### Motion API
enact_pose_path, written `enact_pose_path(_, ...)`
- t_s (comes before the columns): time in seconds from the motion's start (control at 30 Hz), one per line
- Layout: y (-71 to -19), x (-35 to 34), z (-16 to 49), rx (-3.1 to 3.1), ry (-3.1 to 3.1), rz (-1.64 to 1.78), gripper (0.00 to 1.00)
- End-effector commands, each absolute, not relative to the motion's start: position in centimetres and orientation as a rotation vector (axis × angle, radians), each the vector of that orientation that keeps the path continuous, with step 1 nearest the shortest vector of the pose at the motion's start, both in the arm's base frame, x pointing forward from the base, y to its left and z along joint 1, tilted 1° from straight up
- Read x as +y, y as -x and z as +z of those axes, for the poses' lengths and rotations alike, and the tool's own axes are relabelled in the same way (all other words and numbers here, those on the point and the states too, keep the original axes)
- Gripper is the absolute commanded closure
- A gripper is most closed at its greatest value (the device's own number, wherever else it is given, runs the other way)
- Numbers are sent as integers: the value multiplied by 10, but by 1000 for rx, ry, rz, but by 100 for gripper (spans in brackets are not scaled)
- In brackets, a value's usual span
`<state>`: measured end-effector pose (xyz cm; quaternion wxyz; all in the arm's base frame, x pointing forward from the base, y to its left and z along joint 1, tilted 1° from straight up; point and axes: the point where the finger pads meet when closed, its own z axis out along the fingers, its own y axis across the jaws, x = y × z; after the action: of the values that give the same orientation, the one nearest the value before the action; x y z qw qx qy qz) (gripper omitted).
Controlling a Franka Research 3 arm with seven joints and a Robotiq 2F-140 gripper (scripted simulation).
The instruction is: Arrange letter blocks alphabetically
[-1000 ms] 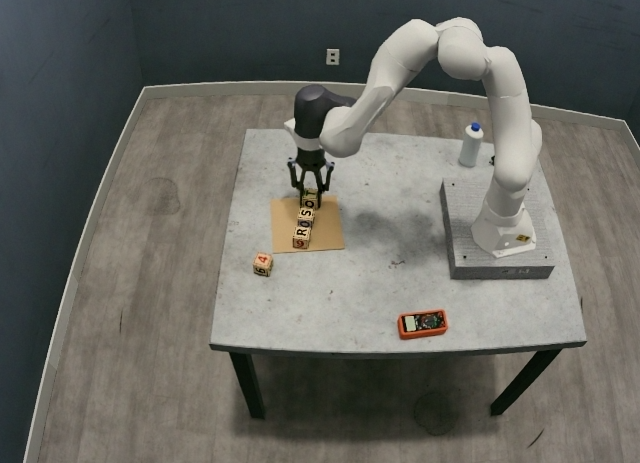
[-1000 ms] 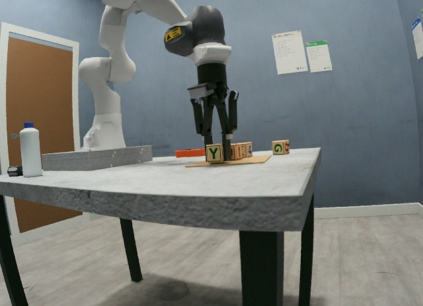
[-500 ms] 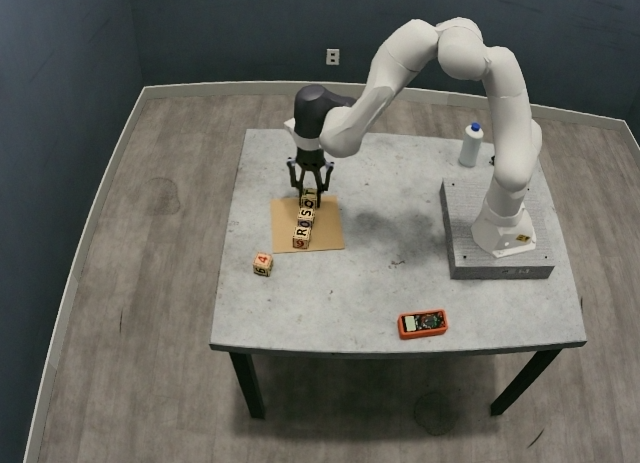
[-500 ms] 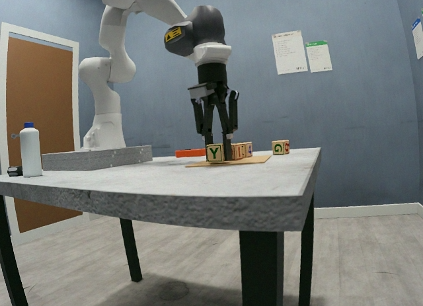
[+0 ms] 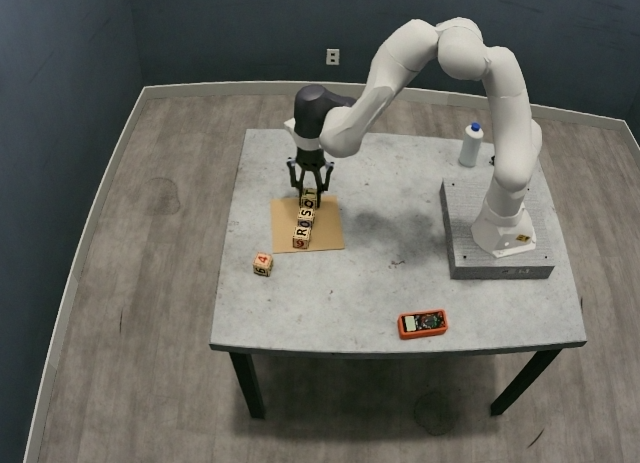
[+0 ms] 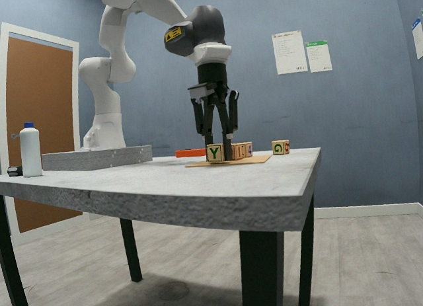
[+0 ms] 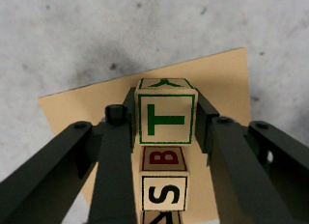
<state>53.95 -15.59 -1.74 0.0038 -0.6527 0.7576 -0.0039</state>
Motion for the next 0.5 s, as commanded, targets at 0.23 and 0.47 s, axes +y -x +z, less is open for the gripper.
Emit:
enact_pose_path(0.23, -540, -155, -18, 2379, 2039, -14, 67)
enact_pose_path(0.47, -540, -155, -18, 2382, 2035, -14, 67)
